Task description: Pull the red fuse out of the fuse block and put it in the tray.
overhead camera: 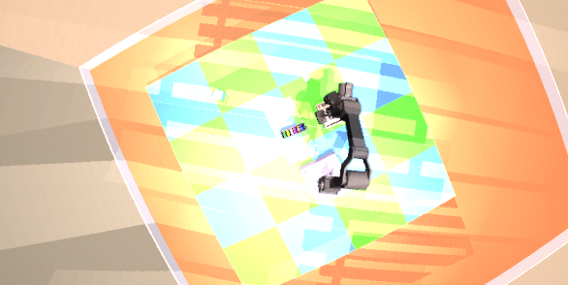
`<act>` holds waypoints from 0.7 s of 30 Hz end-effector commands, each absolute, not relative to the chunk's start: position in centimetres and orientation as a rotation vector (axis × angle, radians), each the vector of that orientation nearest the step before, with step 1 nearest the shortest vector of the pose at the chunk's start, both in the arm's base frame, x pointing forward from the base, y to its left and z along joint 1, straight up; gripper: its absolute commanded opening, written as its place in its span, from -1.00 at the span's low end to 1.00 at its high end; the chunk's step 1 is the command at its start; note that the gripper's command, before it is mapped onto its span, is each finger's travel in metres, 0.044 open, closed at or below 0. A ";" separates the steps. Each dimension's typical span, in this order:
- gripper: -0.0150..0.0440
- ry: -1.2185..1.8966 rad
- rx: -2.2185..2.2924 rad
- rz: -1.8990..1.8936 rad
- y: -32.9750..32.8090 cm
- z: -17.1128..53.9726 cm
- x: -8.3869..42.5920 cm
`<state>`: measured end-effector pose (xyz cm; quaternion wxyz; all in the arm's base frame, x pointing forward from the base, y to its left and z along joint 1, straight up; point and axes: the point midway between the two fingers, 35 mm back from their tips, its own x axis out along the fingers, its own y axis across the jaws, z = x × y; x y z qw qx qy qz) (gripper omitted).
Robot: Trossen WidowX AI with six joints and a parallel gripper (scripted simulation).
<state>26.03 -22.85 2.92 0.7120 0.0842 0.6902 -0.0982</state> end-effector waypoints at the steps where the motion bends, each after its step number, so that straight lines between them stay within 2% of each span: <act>1: -0.22 1.529 0.186 -0.218 -22.9 3.0 26.1; 11: 0.63 1.529 0.186 -0.218 -22.9 3.3 26.1; 14: 0.63 1.534 0.183 -0.214 -22.8 6.4 25.9; 21: 0.63 1.534 0.183 -0.214 -22.7 6.7 25.9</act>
